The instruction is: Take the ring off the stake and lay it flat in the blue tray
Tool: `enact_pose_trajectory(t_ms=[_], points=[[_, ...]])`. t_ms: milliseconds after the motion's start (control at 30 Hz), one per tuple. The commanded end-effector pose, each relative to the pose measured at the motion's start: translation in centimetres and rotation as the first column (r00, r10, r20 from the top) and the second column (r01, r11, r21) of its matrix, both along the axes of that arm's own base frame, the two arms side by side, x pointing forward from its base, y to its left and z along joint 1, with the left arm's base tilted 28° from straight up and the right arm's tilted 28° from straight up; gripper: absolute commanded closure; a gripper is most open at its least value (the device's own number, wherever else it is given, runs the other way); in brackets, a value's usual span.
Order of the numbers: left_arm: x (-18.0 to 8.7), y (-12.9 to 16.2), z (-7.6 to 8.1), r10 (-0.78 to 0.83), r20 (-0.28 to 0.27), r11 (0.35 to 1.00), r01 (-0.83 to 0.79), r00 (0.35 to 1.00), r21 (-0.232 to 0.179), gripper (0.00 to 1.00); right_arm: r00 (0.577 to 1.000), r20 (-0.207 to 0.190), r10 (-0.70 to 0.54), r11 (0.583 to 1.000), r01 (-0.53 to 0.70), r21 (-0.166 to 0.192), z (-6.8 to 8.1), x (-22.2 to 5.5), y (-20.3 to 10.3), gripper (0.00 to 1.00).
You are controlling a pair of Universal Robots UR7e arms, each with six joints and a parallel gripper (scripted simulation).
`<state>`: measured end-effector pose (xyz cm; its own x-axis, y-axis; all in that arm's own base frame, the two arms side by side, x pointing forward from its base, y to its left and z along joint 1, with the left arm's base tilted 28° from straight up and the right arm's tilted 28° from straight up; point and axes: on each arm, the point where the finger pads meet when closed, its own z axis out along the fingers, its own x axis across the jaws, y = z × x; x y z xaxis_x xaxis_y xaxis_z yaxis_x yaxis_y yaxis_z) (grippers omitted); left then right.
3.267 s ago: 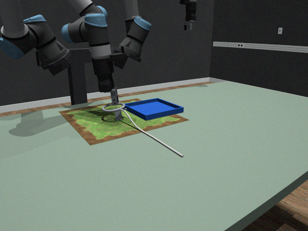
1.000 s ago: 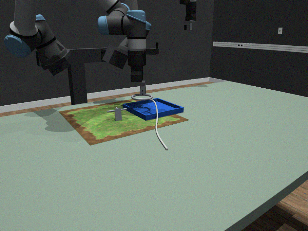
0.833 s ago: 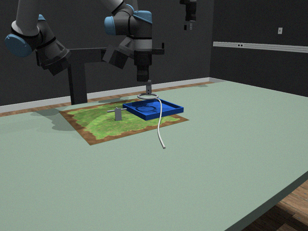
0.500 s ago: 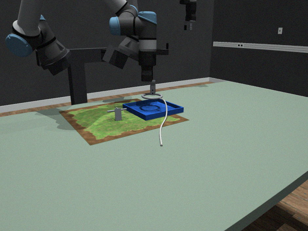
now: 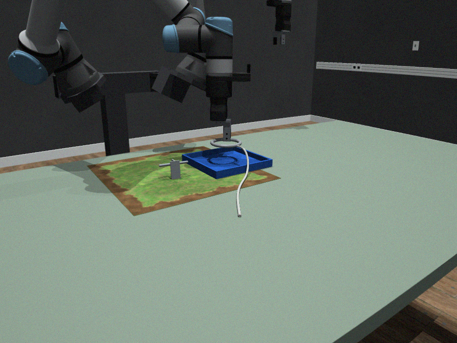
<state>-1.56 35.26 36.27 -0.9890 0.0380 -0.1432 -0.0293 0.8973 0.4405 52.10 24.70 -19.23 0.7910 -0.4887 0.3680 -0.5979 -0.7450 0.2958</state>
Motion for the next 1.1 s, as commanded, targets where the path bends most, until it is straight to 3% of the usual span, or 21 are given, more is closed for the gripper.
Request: enact_pose_trajectory(t_ms=[0, 1067], points=[[-0.12, -0.08, -0.08, 0.004, 0.001, 1.0, -0.004, 1.0, -0.001, 0.0, 1.0, 0.003, 0.003, 1.0, -0.003, 0.004, 0.11, 0.06, 0.43, 1.0], [-0.12, -0.08, -0.08, 0.004, 0.001, 1.0, -0.004, 1.0, -0.001, 0.0, 1.0, 0.002, 0.001, 1.0, -0.001, 0.003, -0.46, 0.17, 0.03, 1.0]])
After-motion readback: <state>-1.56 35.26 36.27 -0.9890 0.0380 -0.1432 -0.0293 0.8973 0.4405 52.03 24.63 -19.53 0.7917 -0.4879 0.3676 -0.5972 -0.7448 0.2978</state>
